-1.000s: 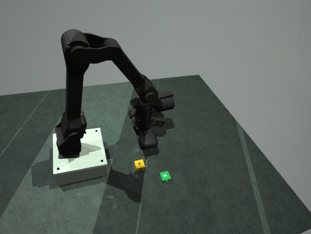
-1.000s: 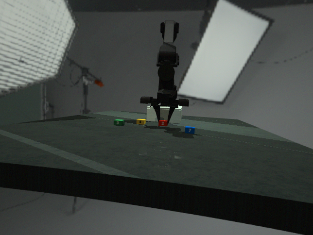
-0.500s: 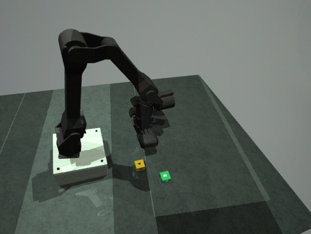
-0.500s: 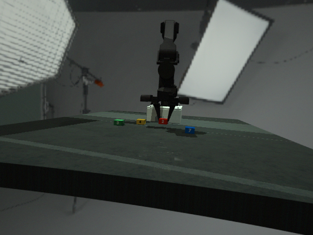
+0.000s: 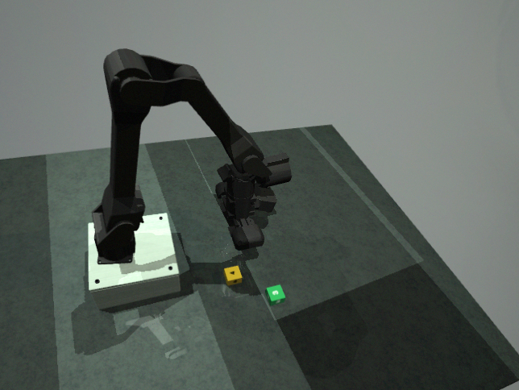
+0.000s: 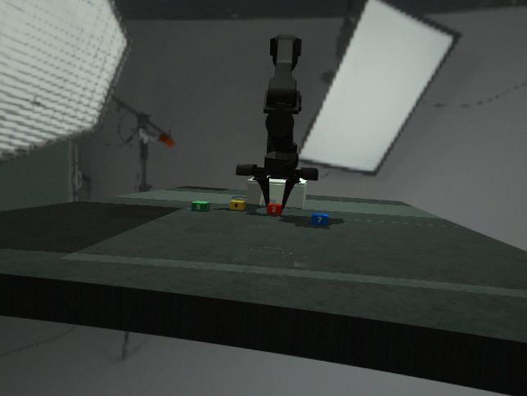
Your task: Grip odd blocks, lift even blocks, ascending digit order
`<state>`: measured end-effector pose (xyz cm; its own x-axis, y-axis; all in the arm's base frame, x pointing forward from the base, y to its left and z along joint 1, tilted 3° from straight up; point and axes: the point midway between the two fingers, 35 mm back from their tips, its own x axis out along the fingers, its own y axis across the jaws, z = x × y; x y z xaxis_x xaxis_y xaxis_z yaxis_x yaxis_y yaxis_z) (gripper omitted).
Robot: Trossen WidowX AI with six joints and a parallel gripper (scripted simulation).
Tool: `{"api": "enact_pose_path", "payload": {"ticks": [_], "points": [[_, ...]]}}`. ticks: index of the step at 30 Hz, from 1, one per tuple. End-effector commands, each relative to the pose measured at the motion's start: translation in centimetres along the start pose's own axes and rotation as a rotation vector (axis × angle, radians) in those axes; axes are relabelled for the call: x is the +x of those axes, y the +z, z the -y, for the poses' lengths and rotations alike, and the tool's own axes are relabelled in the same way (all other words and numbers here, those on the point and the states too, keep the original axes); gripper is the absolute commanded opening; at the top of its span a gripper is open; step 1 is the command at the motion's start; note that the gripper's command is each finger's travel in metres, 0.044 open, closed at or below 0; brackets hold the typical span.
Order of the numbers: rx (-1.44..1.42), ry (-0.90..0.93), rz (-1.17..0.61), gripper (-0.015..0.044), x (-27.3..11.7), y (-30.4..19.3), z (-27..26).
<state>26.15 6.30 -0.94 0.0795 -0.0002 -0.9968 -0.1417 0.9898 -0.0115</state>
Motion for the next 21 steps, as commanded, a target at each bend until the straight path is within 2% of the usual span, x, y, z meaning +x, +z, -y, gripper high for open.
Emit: {"api": "enact_pose_path", "payload": {"ticks": [1,10,21], "points": [[-0.003,0.003,-0.008,0.0120,0.46,-0.19,-0.04],[-0.003,0.003,-0.008,0.0120,0.46,-0.19,-0.04],[-0.003,0.003,-0.008,0.0400,0.46,-0.19,-0.04]]}}
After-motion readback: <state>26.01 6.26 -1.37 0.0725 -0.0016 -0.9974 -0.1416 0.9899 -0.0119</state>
